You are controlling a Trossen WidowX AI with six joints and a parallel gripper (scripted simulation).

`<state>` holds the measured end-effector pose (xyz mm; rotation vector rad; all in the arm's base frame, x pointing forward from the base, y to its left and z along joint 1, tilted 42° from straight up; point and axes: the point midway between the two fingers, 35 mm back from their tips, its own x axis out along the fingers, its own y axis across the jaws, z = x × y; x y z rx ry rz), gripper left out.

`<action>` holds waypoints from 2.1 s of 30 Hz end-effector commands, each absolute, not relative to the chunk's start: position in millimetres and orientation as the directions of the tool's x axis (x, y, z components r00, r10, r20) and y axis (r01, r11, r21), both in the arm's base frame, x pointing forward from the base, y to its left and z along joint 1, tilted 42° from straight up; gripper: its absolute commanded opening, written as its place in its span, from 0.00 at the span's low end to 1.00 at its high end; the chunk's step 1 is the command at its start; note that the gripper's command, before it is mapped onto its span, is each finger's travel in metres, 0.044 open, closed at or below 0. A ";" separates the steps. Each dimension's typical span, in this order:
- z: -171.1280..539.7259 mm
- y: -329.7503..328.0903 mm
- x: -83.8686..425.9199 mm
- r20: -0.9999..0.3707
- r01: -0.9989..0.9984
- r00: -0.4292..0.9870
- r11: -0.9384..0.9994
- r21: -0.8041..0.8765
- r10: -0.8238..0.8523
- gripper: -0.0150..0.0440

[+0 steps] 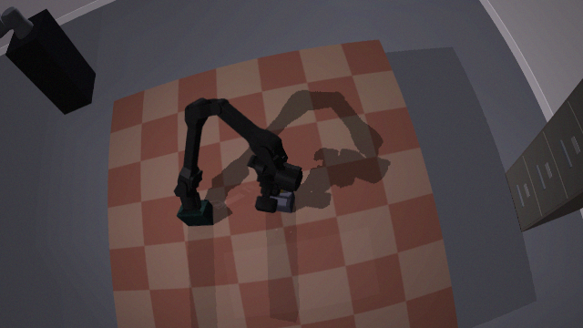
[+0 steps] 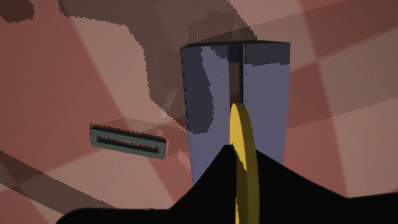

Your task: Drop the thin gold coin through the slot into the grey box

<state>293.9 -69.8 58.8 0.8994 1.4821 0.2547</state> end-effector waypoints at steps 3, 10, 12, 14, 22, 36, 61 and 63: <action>59.6 -68.9 294.2 -0.744 0.369 0.131 0.665 0.650 0.655 0.25; 59.6 -68.9 294.2 -0.744 0.369 0.131 0.665 0.650 0.655 0.25; 59.2 -69.4 294.1 -0.744 0.368 0.131 0.665 0.650 0.655 0.25; 58.3 -70.6 293.9 -0.744 0.368 0.131 0.665 0.650 0.655 0.25; 56.3 -73.4 292.3 -0.744 0.365 0.131 0.666 0.650 0.655 0.25; 55.9 -72.9 292.7 -0.742 0.366 0.131 0.663 0.653 0.658 0.25; 47.5 -65.9 294.9 -0.742 0.369 0.131 0.662 0.652 0.658 0.25; 46.8 -65.2 295.0 -0.742 0.369 0.131 0.662 0.652 0.658 0.25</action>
